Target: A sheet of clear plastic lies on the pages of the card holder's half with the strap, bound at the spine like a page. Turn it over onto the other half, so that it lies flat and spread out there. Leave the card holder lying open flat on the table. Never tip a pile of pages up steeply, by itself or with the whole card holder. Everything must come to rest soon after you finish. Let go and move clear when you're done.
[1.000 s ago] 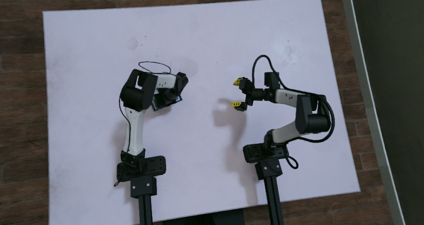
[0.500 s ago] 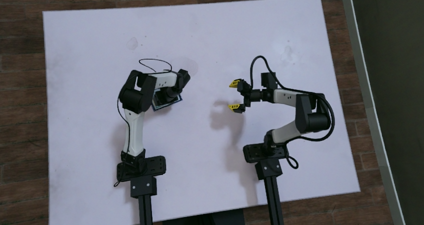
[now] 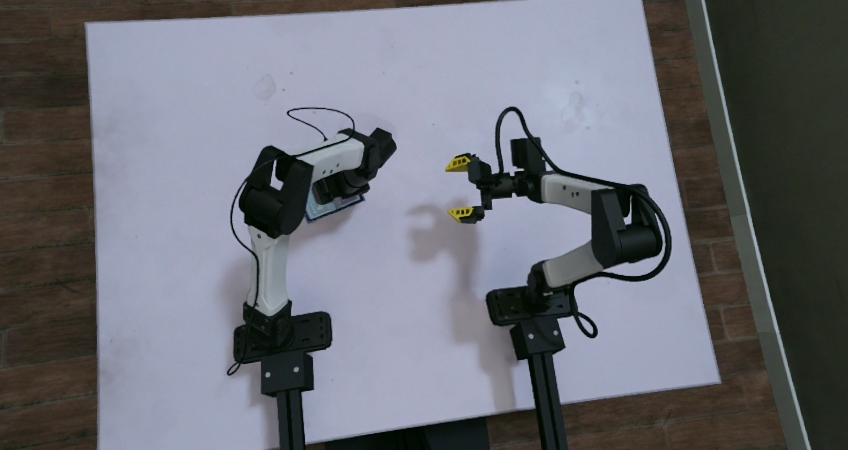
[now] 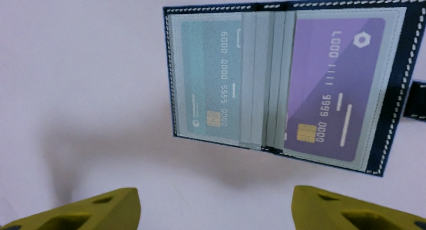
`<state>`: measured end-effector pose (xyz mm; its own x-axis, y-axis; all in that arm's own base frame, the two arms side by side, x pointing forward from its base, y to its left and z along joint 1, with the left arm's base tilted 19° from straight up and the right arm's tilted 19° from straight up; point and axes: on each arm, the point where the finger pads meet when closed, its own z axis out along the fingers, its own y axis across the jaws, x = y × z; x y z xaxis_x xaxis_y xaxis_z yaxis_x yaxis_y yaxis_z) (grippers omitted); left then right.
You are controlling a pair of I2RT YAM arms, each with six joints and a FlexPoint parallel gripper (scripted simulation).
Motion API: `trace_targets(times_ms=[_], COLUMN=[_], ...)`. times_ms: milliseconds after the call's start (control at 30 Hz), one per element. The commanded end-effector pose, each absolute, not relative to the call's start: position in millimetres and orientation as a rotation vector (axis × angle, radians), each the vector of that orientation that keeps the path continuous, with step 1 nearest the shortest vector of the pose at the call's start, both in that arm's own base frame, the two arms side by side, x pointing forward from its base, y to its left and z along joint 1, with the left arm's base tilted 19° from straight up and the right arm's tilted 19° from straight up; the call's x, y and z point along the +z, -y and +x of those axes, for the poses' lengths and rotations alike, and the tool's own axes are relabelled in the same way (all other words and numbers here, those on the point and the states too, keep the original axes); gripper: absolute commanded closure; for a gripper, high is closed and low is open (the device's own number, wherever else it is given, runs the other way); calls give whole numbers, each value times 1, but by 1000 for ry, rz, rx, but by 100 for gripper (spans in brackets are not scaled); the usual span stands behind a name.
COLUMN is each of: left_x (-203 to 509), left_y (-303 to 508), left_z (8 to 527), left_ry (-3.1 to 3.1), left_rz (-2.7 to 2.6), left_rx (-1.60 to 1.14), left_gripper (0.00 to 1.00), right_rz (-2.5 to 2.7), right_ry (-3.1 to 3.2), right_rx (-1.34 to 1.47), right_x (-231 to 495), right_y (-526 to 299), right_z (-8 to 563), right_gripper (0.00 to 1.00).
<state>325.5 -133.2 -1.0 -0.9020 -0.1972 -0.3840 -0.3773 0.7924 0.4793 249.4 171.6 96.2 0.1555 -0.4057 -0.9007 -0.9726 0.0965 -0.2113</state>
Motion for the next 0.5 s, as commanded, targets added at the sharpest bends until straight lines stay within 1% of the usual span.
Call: trace_targets(times_ms=[0, 200, 367, 467], left_x=[14, 20, 27, 29], left_y=[137, 134, 123, 120], left_z=[327, 317, 298, 293], left_ry=[-2617, -2534, -2464, -2451], left_rz=[-462, -444, -430, -427], left_rx=[720, 549, 429, 407], left_gripper=[35, 35, 35, 35], right_rz=[-1495, -1555, -1605, -1615], right_ry=[-1308, -1239, -1199, -1190], right_rx=[721, 730, 714, 711], right_x=[120, 129, 133, 134], right_y=[-182, -195, -204, -205], right_z=[255, 246, 242, 241], right_gripper=[0, 0, 0, 0])
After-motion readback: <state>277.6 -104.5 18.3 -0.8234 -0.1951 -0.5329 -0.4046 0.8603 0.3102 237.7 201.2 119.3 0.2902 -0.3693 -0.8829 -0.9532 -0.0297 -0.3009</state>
